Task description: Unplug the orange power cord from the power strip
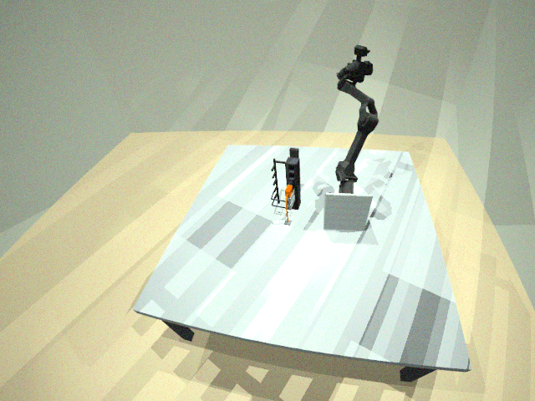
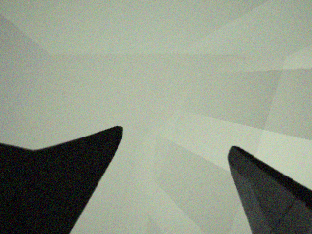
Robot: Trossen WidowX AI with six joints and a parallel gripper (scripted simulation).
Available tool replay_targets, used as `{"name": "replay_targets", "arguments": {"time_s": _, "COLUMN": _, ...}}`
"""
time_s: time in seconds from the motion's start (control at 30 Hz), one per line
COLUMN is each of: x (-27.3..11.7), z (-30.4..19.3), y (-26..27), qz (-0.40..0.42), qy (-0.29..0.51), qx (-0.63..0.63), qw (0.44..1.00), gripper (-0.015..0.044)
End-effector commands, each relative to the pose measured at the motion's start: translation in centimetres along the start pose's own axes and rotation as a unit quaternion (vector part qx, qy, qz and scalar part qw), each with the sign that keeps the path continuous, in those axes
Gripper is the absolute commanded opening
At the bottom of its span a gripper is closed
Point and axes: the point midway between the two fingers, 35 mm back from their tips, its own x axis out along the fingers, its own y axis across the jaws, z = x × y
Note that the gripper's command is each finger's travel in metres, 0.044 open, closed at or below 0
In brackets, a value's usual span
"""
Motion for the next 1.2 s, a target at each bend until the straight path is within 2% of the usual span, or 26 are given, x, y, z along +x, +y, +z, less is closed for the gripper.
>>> {"name": "replay_targets", "arguments": {"time_s": 0.0, "x": 0.0, "z": -0.1, "y": -0.1, "qz": -0.001, "qy": 0.001, "qx": -0.001, "qw": 1.0, "gripper": 0.0374}}
{"name": "replay_targets", "arguments": {"time_s": 0.1, "x": -0.3, "z": -1.6, "y": -1.2, "qz": -0.01, "qy": 0.024, "qx": -0.022, "qw": 0.999, "gripper": 0.0295}}
{"name": "replay_targets", "arguments": {"time_s": 0.27, "x": -2.1, "z": -7.2, "y": -5.4, "qz": -0.048, "qy": 0.11, "qx": -0.095, "qw": 0.988, "gripper": 0.0164}}
{"name": "replay_targets", "arguments": {"time_s": 0.5, "x": -6.0, "z": -13.9, "y": -8.8, "qz": -0.07, "qy": 0.24, "qx": -0.136, "qw": 0.959, "gripper": 0.016}}
{"name": "replay_targets", "arguments": {"time_s": 0.7, "x": -11.0, "z": -19.1, "y": -11.4, "qz": -0.08, "qy": 0.351, "qx": -0.172, "qw": 0.917, "gripper": 0.016}}
{"name": "replay_targets", "arguments": {"time_s": 0.93, "x": -20.8, "z": -25.2, "y": -15.6, "qz": -0.079, "qy": 0.502, "qx": -0.265, "qw": 0.82, "gripper": 0.016}}
{"name": "replay_targets", "arguments": {"time_s": 1.17, "x": -32.8, "z": -28.4, "y": -18.2, "qz": -0.041, "qy": 0.641, "qx": -0.34, "qw": 0.686, "gripper": 0.016}}
